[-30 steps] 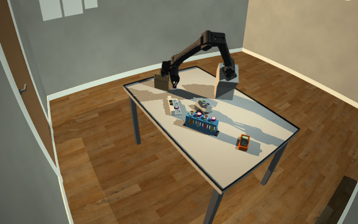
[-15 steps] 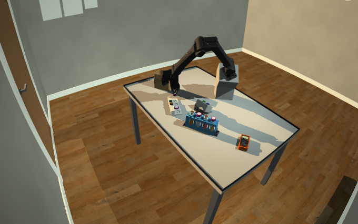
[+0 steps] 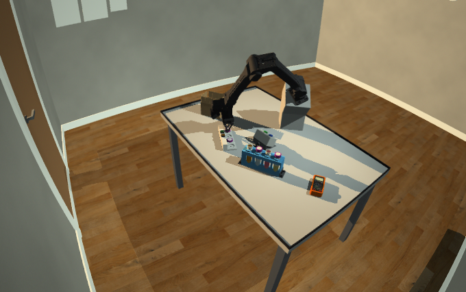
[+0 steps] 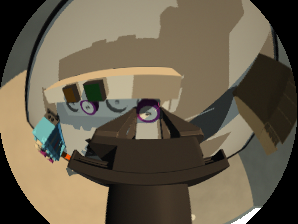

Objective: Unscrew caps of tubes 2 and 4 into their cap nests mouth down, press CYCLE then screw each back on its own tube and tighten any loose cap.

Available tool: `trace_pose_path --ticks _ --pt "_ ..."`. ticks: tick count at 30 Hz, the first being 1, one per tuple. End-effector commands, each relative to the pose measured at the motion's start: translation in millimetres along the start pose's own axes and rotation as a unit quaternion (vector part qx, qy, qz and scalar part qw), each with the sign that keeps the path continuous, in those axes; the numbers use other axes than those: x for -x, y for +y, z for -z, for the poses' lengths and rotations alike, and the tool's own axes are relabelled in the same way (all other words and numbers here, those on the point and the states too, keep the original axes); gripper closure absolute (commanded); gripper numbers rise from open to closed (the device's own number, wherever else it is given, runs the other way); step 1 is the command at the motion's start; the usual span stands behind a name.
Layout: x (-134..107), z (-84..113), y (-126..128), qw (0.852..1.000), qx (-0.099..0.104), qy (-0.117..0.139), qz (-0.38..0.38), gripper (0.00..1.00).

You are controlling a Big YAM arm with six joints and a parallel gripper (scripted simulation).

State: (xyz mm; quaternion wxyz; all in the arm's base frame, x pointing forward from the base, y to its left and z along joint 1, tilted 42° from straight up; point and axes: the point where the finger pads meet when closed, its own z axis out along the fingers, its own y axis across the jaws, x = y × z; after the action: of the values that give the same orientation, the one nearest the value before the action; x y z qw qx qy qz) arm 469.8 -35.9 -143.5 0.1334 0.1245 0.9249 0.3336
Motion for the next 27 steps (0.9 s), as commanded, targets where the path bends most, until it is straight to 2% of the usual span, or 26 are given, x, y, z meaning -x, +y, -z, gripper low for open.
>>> trace_pose_path --ticks 1,3,14,27 --pt "20 15.7 -3 1.0 -0.004 -0.029 -0.005 1.0" --pt "17 9.7 1 1.0 -0.002 -0.022 -0.001 1.0" --pt "20 6.6 1 1.0 -0.002 -0.021 0.002 1.0" --pt "12 -0.3 1 1.0 -0.001 -0.012 -0.002 1.0"
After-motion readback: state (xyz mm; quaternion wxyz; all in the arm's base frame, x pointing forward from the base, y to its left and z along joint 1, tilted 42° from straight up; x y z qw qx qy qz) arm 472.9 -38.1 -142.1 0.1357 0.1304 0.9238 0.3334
